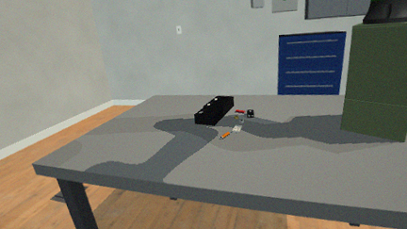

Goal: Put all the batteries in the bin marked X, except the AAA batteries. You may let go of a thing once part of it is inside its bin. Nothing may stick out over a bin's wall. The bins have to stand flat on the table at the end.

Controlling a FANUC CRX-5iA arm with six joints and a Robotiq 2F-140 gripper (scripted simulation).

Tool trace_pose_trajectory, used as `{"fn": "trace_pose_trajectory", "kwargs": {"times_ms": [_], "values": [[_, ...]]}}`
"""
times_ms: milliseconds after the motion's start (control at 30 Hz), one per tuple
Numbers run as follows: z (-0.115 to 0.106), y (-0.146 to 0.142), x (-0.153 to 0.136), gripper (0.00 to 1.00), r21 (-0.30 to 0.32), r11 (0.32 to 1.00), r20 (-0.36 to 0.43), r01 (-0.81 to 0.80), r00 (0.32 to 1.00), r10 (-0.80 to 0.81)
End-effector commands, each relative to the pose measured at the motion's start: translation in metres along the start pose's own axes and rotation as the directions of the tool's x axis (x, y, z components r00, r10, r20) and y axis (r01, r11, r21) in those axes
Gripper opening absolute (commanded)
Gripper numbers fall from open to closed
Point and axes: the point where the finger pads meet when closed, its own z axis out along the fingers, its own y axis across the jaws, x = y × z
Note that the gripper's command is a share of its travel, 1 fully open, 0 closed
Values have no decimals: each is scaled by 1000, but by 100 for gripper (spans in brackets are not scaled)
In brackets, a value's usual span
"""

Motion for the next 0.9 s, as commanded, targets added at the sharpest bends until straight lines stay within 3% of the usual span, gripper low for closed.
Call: {"fn": "trace_pose_trajectory", "kwargs": {"times_ms": [0,533,567,867], "values": [[0,0,0,100,0,1000,0,0,1000,0],[0,0,0,100,0,1000,0,0,1000,0],[8,0,0,5,0,1000,0,0,1000,0],[83,2,-1,5,0,1000,0,0,1000,0]]}}
